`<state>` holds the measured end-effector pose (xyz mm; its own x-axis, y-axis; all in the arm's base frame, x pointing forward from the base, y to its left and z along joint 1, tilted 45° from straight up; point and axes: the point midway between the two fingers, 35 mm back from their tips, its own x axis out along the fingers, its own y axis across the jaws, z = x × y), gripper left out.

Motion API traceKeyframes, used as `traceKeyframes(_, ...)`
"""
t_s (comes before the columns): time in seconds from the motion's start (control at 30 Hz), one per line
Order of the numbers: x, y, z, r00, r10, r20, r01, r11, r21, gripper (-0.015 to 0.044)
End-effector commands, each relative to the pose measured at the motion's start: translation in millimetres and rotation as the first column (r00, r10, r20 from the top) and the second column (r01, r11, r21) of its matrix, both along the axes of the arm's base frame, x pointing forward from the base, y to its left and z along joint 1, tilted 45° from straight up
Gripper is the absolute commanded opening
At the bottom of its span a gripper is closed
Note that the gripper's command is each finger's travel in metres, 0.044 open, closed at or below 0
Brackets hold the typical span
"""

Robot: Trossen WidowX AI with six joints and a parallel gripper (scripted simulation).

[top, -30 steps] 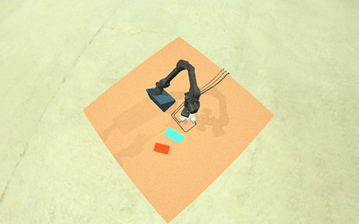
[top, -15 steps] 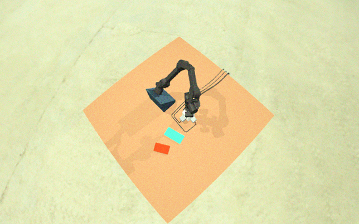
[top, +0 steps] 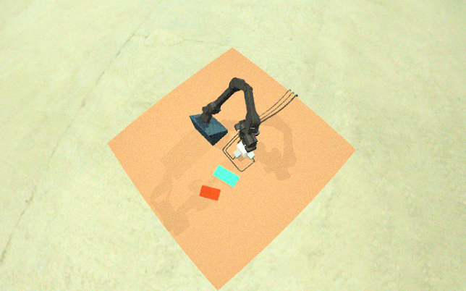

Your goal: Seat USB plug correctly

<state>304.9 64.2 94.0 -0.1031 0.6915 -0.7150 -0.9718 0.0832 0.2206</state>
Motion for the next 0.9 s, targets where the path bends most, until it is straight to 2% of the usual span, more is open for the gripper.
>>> traceKeyframes(0.0,0.0,0.6,-0.2,0.992,0.093,0.09,-0.094,0.996,0.009,0.0)
traceKeyframes(0.23,0.0,0.6,-0.2,0.957,0.206,0.204,-0.212,0.977,0.008,0.0)
traceKeyframes(0.87,-0.2,0.4,-0.6,0.96,0.199,0.197,-0.205,0.979,0.007,0.0)
